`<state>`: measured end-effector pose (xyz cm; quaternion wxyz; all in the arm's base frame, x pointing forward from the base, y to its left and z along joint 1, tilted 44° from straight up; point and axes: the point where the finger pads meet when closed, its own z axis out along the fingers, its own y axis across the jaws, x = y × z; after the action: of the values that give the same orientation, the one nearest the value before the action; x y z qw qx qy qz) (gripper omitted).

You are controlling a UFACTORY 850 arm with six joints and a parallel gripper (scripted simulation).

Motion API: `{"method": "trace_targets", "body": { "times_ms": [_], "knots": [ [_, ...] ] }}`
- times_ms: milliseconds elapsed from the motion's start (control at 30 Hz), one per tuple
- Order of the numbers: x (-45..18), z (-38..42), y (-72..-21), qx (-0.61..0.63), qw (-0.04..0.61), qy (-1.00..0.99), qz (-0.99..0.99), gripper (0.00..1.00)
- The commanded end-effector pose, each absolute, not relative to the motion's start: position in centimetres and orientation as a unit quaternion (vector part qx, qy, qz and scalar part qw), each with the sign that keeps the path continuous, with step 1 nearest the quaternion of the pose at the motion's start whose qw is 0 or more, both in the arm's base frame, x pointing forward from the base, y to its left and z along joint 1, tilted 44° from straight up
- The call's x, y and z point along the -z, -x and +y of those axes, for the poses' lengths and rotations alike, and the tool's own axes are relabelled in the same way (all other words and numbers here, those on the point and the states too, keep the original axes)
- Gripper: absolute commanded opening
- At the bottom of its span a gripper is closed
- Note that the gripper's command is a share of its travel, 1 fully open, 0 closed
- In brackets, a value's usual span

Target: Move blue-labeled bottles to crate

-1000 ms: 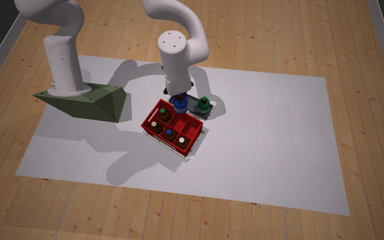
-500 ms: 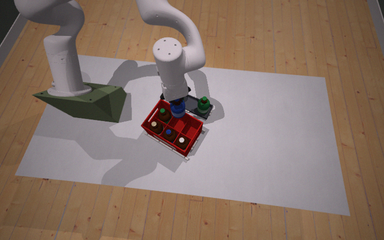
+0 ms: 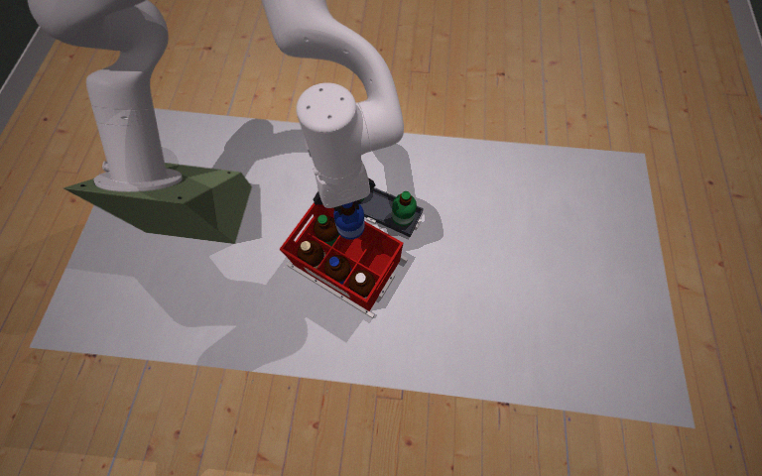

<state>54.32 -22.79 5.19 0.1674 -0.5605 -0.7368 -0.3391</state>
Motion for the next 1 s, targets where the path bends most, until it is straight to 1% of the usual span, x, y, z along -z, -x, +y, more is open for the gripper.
{"method": "trace_targets", "body": {
  "times_ms": [0, 967],
  "knots": [
    [-5.06, -23.13, -54.25, 0.339, 0.166, 0.561, -0.737, 0.0],
    [-4.64, -23.51, -53.98, 0.339, 0.166, 0.561, -0.737, 0.0]
  ]
}}
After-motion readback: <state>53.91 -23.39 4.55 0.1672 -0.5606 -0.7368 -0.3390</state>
